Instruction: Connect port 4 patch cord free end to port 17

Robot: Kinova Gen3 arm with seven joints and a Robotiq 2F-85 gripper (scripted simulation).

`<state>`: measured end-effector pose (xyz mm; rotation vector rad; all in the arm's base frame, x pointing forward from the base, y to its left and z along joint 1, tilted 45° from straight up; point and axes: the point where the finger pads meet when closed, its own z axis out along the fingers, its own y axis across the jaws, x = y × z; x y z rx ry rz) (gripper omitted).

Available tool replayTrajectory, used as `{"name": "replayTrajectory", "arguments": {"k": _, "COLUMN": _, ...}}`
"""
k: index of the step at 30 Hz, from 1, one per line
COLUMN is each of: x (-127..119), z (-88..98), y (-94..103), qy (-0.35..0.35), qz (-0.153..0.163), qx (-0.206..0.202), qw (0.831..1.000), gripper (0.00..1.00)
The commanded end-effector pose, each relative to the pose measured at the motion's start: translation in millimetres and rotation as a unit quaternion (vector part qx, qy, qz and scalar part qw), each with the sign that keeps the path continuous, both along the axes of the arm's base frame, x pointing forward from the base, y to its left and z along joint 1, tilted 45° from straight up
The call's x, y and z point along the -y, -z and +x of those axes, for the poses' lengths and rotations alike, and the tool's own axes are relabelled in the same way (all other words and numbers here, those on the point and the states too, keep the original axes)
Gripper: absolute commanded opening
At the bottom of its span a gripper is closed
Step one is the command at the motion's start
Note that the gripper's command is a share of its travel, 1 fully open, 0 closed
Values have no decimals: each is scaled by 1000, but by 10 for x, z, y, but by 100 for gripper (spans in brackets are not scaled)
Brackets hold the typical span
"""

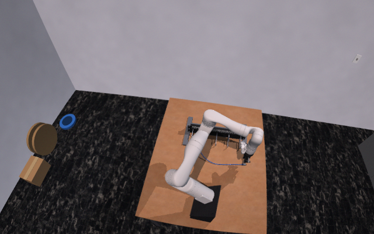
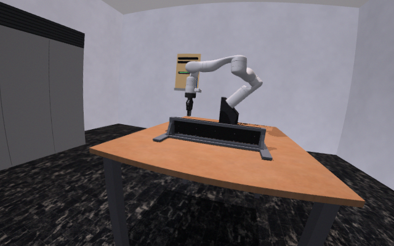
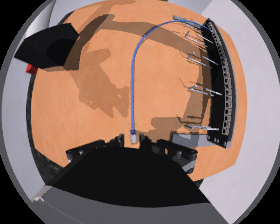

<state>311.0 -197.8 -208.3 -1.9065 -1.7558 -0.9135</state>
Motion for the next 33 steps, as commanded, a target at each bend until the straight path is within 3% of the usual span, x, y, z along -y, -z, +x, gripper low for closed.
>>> {"name": "replayTrajectory", "arguments": {"k": 1, "x": 51, "z": 4, "y": 16, "qy": 5, "qz": -4, "qx": -2, "qw": 1000, "gripper": 0}}
{"name": "replayTrajectory", "arguments": {"k": 19, "x": 46, "z": 11, "y": -13, "qy": 16, "qz": -4, "qx": -9, "qw": 1000, "gripper": 0}}
{"name": "replayTrajectory", "arguments": {"k": 26, "x": 49, "z": 71, "y": -92, "qy": 33, "qz": -4, "qx": -17, "qw": 999, "gripper": 0}}
{"name": "replayTrajectory", "arguments": {"k": 33, "x": 46, "z": 238, "y": -323, "qy": 85, "qz": -4, "qx": -39, "qw": 996, "gripper": 0}}
